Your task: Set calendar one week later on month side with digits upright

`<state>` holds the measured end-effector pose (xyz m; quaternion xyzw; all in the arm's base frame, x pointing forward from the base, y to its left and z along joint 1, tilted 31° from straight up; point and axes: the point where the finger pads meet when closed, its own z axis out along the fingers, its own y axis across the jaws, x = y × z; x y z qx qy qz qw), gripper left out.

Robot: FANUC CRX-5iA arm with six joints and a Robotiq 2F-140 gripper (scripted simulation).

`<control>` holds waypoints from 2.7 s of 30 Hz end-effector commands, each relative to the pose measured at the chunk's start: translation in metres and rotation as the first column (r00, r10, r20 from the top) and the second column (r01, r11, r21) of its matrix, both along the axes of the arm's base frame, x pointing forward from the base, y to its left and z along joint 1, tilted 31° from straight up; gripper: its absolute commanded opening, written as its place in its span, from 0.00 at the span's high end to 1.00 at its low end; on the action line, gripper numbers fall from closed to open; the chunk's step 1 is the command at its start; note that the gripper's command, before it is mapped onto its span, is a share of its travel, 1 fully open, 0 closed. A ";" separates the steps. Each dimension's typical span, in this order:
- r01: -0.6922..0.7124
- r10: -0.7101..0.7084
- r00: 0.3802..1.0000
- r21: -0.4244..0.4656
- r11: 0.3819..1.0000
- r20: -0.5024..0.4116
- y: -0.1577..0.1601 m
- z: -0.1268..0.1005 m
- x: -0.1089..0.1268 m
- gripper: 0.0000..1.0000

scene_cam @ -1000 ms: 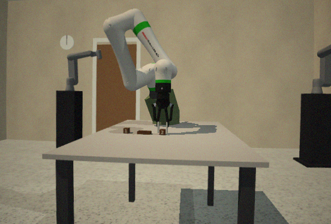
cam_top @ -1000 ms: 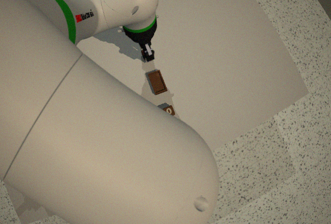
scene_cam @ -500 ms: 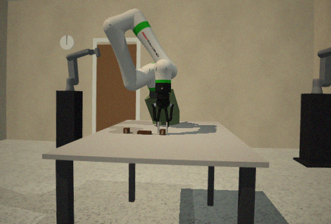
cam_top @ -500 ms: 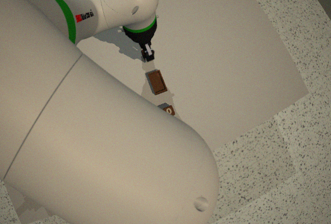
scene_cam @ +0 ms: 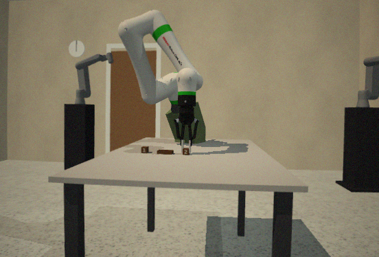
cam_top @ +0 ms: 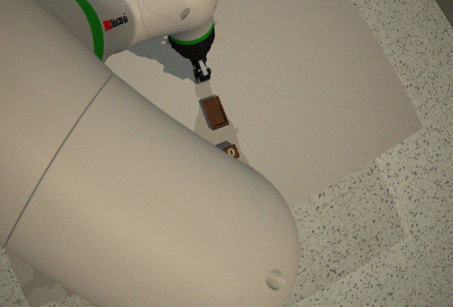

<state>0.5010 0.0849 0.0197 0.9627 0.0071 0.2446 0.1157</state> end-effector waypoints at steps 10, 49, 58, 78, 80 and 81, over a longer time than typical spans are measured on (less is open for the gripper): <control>0.000 0.000 1.000 0.000 1.000 0.000 0.000 0.000 0.000 0.83; 0.000 0.000 1.000 0.000 1.000 0.000 0.020 0.076 -0.042 0.83; 0.000 0.000 1.000 0.000 1.000 0.000 0.022 0.085 -0.047 0.83; 0.028 -0.029 1.000 0.016 0.999 0.007 -0.100 0.121 -0.062 0.83; 0.028 -0.029 1.000 0.016 0.999 0.007 -0.100 0.121 -0.062 0.83; 0.028 -0.029 1.000 0.016 0.999 0.007 -0.100 0.121 -0.062 0.83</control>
